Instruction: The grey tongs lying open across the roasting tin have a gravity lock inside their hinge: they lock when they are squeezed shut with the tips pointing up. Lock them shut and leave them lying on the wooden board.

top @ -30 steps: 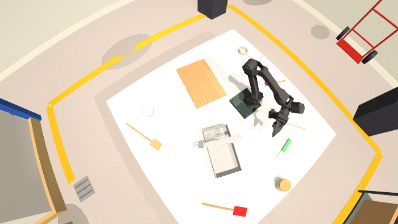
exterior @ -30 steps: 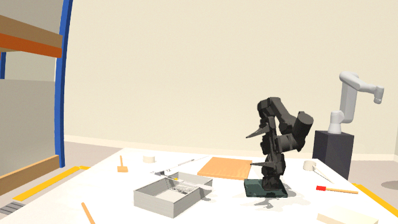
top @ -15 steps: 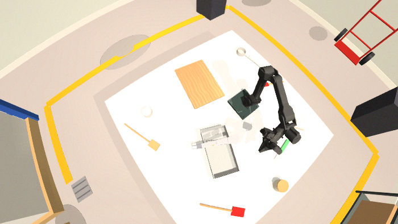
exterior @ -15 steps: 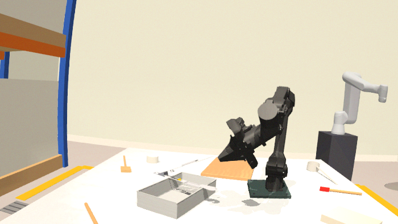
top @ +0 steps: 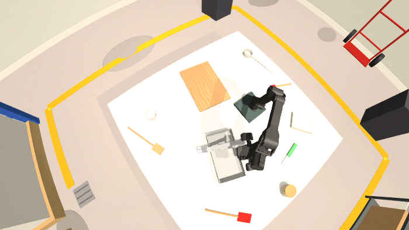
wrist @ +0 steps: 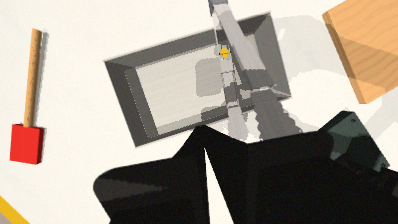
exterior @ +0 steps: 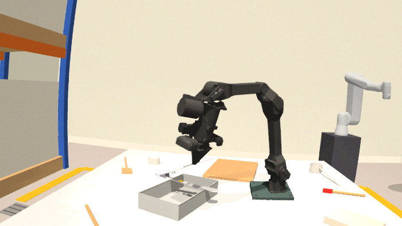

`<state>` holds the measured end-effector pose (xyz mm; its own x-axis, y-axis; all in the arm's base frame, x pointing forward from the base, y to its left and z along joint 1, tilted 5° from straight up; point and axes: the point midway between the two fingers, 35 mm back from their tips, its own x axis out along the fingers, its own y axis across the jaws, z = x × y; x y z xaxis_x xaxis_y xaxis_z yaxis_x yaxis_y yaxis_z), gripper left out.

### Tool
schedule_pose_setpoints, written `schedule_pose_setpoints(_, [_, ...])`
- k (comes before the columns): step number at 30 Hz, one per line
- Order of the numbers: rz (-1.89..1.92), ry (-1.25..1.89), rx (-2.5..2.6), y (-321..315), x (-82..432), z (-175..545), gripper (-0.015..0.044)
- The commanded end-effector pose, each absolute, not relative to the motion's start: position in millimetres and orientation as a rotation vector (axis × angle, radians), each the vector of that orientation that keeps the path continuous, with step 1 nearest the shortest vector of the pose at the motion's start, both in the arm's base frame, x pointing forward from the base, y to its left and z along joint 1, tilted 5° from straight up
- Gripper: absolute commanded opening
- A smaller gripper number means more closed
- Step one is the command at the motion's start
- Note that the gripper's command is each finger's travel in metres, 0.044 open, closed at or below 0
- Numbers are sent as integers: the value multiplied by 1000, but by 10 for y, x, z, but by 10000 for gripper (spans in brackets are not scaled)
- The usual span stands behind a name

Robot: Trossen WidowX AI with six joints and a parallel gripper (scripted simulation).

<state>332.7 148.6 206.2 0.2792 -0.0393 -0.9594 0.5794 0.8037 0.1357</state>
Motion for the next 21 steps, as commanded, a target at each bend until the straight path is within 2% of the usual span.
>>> schedule_pose_setpoints(1, [-405,1415,523,1176,3466,2076,-150])
schedule_pose_setpoints(4, [-378,1491,539,1043,3508,2080,-150])
schedule_pose_setpoints(21, [-378,1491,539,1053,3522,1997,-150])
